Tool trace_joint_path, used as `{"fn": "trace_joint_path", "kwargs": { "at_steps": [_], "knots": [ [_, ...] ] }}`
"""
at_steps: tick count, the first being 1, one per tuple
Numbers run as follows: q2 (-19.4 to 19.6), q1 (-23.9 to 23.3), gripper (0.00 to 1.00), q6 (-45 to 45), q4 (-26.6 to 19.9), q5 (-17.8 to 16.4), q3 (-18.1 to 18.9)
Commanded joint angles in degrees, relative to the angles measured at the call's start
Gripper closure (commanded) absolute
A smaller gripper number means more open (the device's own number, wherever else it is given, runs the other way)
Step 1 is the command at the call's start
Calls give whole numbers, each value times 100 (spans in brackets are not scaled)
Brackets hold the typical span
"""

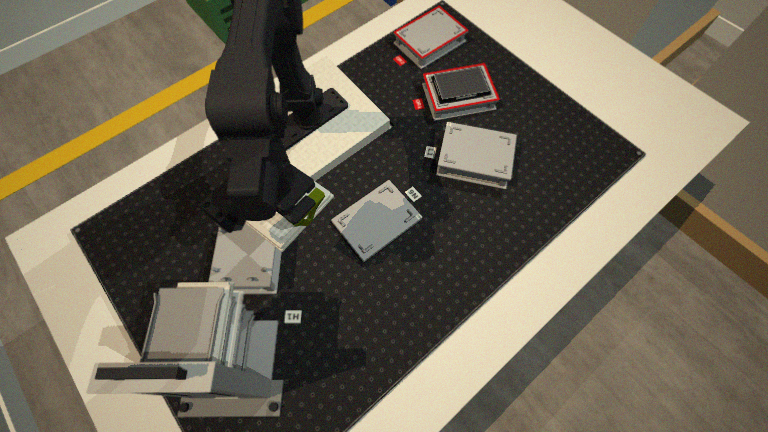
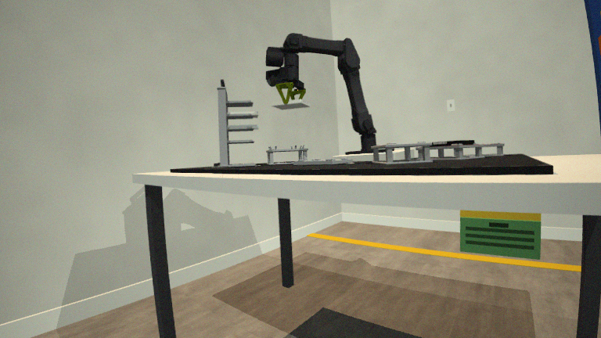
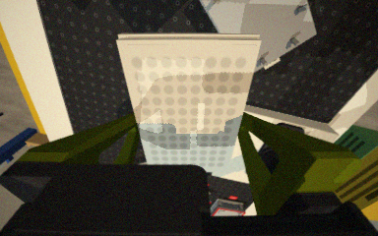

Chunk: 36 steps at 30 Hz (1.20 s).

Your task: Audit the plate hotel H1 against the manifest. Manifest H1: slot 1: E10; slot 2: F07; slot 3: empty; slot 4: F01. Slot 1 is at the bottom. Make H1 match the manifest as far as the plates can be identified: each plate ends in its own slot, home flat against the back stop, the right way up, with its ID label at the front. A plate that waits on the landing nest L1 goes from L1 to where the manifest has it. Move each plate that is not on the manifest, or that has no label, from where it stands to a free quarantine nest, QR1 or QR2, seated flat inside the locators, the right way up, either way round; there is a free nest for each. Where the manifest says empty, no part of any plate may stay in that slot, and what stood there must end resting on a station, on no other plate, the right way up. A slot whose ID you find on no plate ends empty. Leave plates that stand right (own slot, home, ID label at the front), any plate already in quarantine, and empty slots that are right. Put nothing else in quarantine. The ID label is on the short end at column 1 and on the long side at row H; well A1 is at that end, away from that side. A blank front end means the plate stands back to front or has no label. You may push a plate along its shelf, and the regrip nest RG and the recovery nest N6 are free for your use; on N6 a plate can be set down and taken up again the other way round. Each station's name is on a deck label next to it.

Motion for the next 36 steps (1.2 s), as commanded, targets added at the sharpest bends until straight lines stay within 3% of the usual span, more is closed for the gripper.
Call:
{"fn": "trace_joint_path", "kwargs": {
  "at_steps": [1,12,13,16,17,18,19,26,36],
  "knots": [
    [-28,-4,14,-5,0,-4,35],
    [-28,-33,14,-74,0,-4,33],
    [329,-1291,14,-2894,0,-73,498],
    [613,-2042,14,-4347,0,-177,709],
    [618,-2211,14,-4621,0,-164,624],
    [588,-2190,14,-4686,0,-126,524],
    [713,-2150,14,-4743,81,-54,699],
    [671,-2086,14,-5837,43,47,342],
    [581,-2077,14,-5828,687,48,-391]
  ]
}}
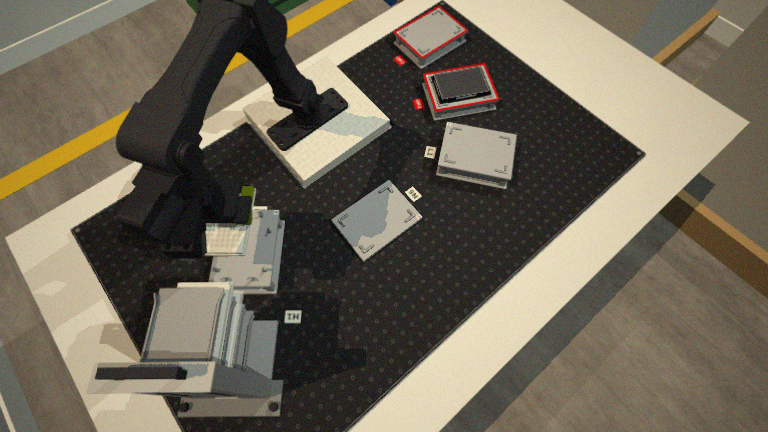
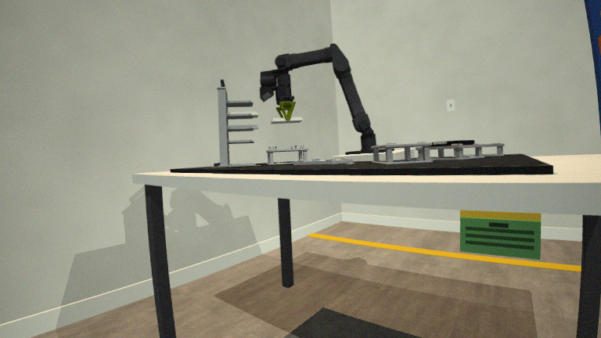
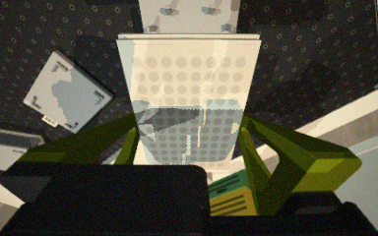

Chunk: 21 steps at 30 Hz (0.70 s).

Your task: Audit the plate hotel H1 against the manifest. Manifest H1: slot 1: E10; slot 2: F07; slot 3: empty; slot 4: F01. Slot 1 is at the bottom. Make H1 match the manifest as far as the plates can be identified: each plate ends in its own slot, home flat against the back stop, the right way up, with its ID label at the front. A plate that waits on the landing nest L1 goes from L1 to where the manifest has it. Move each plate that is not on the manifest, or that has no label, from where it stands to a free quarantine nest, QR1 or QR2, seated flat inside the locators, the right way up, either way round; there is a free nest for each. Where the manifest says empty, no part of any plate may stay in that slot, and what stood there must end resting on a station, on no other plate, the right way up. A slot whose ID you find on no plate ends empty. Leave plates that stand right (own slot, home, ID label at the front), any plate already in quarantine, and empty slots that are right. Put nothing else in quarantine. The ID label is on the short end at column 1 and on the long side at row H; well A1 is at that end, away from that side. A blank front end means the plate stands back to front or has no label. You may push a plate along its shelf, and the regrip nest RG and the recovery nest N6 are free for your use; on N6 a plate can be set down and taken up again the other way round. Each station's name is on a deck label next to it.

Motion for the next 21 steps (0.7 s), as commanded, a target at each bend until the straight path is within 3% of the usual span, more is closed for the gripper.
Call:
{"fn": "trace_joint_path", "kwargs": {
  "at_steps": [1,18,21],
  "knots": [
    [-45,5,14,-78,283,2,-125],
    [-21,28,14,-56,1184,3,-1002],
    [-12,28,14,-56,1208,3,-1017]
  ]
}}
